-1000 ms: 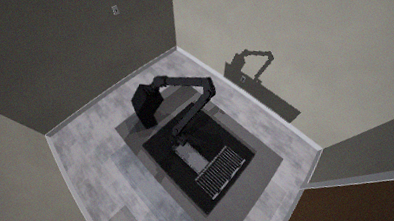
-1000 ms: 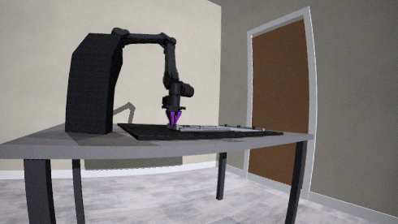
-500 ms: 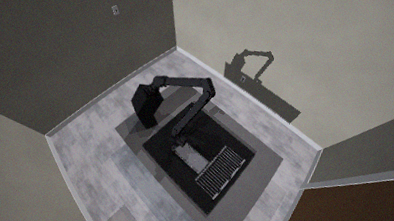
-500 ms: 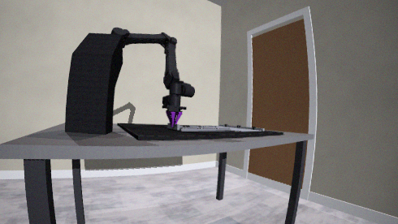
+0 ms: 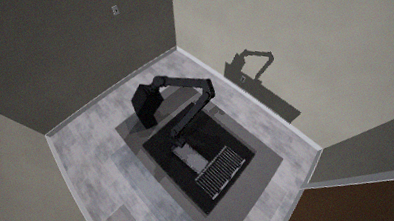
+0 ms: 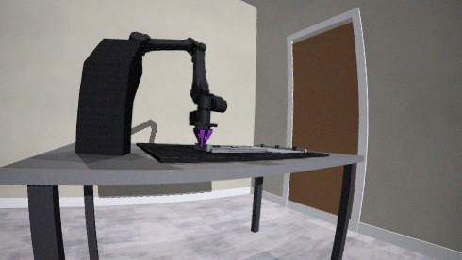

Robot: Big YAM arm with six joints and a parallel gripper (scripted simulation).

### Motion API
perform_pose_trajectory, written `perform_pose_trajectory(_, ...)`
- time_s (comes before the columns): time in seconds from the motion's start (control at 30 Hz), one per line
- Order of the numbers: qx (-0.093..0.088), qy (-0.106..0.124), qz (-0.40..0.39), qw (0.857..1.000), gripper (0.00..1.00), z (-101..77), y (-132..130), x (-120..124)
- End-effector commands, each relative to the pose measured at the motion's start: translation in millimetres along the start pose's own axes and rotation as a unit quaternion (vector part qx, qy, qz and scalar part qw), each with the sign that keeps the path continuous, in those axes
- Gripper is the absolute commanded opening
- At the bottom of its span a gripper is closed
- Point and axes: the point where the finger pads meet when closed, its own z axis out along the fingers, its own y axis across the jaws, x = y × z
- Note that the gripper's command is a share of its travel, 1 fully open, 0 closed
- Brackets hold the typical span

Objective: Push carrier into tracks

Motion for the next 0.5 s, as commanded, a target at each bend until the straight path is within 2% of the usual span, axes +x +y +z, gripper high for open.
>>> perform_pose_trajectory(0.0, 0.001, 0.010, 0.041, 0.999, 0.00, -4.4, 4.6, 21.2)
perform_pose_trajectory(0.47, 0.001, 0.009, 0.041, 0.999, 0.00, -4.5, 5.8, 29.0)
